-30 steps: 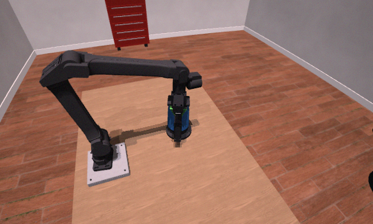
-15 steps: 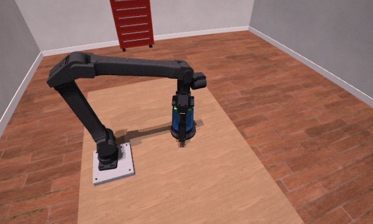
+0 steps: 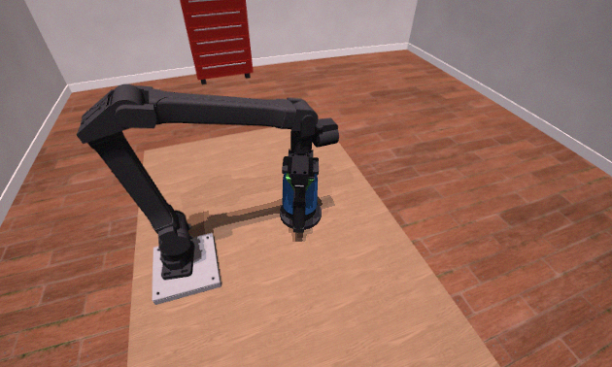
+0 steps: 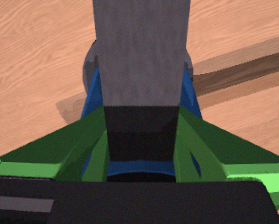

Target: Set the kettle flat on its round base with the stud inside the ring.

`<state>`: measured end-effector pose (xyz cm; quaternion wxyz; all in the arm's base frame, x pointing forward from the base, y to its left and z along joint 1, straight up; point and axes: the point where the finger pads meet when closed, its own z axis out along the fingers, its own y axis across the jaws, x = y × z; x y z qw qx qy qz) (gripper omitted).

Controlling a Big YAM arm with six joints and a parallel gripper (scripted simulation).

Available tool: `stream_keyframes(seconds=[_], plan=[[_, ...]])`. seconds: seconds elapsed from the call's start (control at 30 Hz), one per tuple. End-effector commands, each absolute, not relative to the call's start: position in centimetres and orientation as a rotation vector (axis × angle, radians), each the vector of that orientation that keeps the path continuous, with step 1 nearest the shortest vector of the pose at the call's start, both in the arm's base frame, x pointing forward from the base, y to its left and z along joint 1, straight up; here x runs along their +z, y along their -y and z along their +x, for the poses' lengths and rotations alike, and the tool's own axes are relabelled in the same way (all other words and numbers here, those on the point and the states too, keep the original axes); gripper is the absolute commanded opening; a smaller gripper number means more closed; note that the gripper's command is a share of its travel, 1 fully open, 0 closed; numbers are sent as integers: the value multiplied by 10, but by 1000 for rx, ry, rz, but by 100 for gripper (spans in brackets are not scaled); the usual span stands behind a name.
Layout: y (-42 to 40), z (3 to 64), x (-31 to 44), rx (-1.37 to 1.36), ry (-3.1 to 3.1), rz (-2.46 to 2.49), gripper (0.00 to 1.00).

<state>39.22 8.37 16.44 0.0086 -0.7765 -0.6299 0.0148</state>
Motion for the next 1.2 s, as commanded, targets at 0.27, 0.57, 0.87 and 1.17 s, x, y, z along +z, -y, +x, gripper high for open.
stream_keyframes(seconds=[0.27, 0.57, 0.87, 1.17], plan=[[-88, 411, 201, -112, 1989, -2470, 0], [-88, 411, 201, -112, 1989, -2470, 0], [-88, 411, 201, -112, 1989, -2470, 0], [-87, 417, 206, -131, 1992, -2474, 0]])
